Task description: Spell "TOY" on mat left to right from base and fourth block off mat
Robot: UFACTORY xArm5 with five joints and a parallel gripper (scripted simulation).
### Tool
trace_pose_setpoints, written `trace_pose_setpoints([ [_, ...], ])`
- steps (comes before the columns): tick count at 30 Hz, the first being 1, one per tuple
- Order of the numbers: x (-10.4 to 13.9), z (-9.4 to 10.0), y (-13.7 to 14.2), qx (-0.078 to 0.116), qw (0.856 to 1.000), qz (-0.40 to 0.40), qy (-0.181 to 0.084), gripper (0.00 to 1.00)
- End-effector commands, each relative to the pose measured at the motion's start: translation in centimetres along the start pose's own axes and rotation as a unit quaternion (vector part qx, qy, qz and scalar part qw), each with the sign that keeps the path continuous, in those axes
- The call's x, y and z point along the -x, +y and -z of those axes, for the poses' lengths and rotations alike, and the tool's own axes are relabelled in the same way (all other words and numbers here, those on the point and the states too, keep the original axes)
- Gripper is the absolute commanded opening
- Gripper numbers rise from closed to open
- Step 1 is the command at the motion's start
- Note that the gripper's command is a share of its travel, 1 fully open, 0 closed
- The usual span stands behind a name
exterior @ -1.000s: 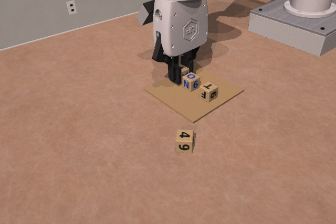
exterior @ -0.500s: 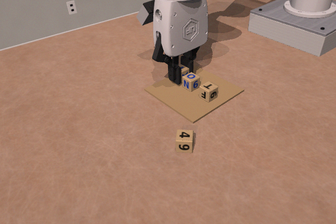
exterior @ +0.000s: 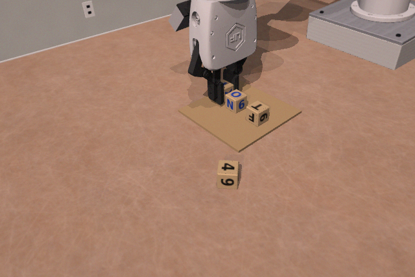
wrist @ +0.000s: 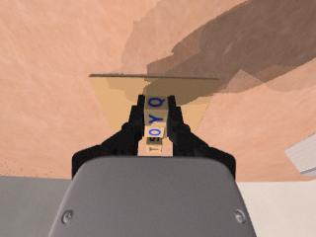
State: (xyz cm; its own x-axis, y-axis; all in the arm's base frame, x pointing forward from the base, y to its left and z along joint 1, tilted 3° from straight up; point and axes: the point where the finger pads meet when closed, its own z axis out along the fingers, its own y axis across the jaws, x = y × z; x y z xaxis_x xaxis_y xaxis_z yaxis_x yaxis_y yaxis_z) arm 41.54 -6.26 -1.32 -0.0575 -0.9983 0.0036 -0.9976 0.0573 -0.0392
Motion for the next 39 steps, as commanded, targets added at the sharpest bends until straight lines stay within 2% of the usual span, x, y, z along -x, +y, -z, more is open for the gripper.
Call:
trace_pose_setpoints([
  [1,-0.01,0.1,-0.13,-0.002,1.0,0.0,0.0,0.21],
  [39,0.09,-0.34,-0.13,-0.002,1.0,0.0,0.0,0.21],
])
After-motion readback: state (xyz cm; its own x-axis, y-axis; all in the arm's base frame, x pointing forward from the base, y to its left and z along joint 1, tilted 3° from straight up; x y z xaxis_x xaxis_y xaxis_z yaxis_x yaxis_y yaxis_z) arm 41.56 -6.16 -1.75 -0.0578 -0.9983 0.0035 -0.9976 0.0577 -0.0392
